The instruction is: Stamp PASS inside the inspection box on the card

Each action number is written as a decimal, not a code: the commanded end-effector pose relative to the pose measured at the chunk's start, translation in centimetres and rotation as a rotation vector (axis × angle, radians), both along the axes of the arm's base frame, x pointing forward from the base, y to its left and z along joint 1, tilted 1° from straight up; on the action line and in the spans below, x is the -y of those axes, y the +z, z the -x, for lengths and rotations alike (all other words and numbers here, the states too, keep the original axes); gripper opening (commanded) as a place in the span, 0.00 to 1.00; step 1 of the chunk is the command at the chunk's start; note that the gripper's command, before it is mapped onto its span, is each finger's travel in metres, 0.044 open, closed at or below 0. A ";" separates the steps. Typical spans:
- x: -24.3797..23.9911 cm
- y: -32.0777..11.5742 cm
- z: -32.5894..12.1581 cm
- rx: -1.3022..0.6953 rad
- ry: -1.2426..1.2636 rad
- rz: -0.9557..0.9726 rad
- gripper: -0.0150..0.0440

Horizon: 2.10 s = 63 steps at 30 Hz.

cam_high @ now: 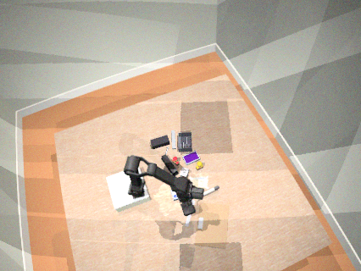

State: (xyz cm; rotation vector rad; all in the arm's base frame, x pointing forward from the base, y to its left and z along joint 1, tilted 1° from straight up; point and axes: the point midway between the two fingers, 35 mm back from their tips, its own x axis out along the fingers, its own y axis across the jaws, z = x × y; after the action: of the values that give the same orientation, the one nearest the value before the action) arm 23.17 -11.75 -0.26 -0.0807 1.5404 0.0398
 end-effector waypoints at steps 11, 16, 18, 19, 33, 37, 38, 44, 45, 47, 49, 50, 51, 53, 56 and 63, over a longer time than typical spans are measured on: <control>0.0 0.6 -0.1 0.001 0.000 0.000 0.25; 0.0 0.8 -0.1 0.001 0.000 0.000 0.25; 0.0 0.9 -0.1 0.001 0.000 0.000 0.25; 0.0 0.9 -0.1 0.001 0.000 0.000 0.25; 0.0 1.6 -0.1 0.001 0.000 0.000 0.25; 0.0 1.8 -0.1 0.001 0.000 0.000 0.25; 0.0 1.8 -0.1 0.001 0.000 0.000 0.25; 0.0 2.1 -0.2 0.001 0.000 0.000 0.25; 0.0 2.2 -0.2 0.001 0.000 0.000 0.25; 0.0 2.3 -0.2 0.001 0.000 0.000 0.25; 0.0 2.4 -0.2 0.001 0.000 0.000 0.25; 0.0 2.4 -0.2 0.001 0.000 0.000 0.25; 0.0 2.5 -0.2 0.001 0.000 0.000 0.25; 0.0 2.5 -0.2 0.001 0.000 0.000 0.25; 0.0 2.7 -0.2 0.001 0.000 0.000 0.25; 0.0 3.0 -0.2 0.001 0.000 0.000 0.25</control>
State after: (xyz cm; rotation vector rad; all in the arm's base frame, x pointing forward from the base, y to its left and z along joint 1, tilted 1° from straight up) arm 23.18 -11.69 2.28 -0.0784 1.5499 0.0456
